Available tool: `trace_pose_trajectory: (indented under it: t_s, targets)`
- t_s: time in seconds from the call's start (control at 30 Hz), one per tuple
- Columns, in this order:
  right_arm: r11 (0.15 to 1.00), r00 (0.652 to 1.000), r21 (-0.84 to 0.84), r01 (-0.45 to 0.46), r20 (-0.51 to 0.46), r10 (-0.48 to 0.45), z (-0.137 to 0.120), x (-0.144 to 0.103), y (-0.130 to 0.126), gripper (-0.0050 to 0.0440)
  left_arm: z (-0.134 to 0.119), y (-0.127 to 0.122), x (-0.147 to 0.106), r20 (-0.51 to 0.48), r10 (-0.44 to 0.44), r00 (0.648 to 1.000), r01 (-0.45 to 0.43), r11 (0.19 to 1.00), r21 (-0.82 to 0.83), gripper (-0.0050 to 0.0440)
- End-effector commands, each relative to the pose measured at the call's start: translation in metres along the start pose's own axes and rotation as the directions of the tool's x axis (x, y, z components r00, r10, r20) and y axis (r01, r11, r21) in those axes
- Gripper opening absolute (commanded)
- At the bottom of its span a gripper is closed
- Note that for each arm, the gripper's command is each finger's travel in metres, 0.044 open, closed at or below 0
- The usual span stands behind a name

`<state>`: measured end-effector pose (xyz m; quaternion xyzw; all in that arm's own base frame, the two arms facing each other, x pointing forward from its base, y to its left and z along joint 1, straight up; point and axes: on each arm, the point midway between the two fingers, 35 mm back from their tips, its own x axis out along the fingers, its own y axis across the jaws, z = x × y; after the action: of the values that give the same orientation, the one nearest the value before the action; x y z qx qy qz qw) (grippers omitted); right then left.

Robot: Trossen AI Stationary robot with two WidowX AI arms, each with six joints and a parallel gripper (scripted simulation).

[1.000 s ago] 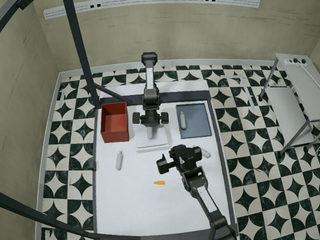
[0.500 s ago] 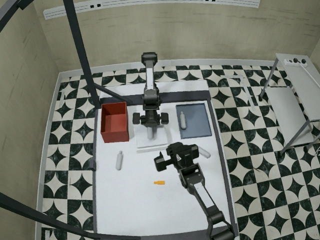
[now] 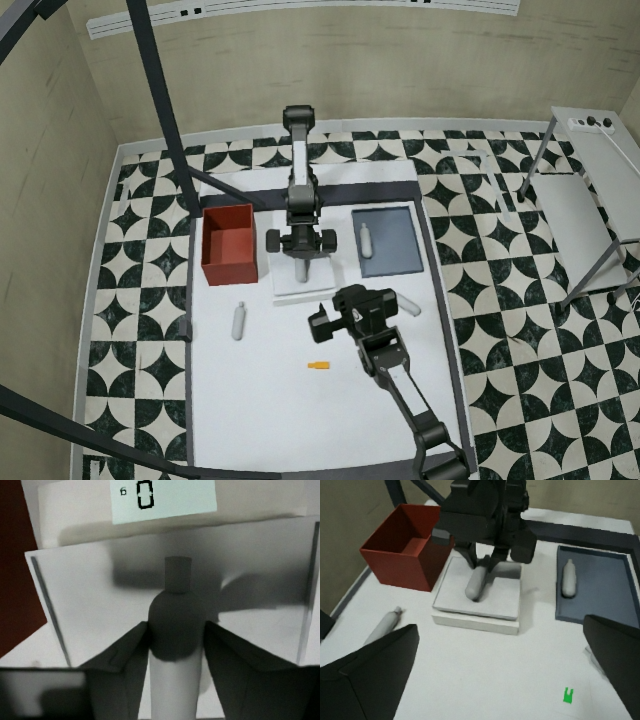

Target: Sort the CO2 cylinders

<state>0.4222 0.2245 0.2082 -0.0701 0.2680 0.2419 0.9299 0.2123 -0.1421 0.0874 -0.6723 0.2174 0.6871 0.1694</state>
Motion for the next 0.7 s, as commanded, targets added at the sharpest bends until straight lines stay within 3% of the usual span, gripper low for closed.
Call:
trace_pose_trajectory:
  t_s: [0.0,0.4,0.43,0.67]
  targets:
    - [1.000,0.999,0.001,0.002,0.033,-0.002,0.0123,-0.0074,-0.0001,0.0440,-0.0098,0.0014,-0.0054,-0.032,0.003,0.999,-0.003,1.000,-0.002,-0.0050]
    - [1.000,0.999,0.001,0.002,0.033,-0.002,0.0123,-0.0074,-0.0001,0.0440,-0.0064,0.0008,-0.0052,-0.030,0.001,1.000,-0.001,1.000,-0.003,-0.0050]
    - [1.000,0.999,0.001,0.002,0.033,-0.002,0.0123,-0.0074,-0.0001,0.0440,-0.0064,0.0008,-0.0052,-0.030,0.001,1.000,-0.001,1.000,-0.003,0.0024]
    - [1.000,0.999,0.001,0.002,0.033,-0.002,0.0123,-0.0074,-0.0001,0.0440,-0.0064,0.0008,-0.0052,-0.030,0.001,1.000,-0.001,1.000,-0.003,0.0192]
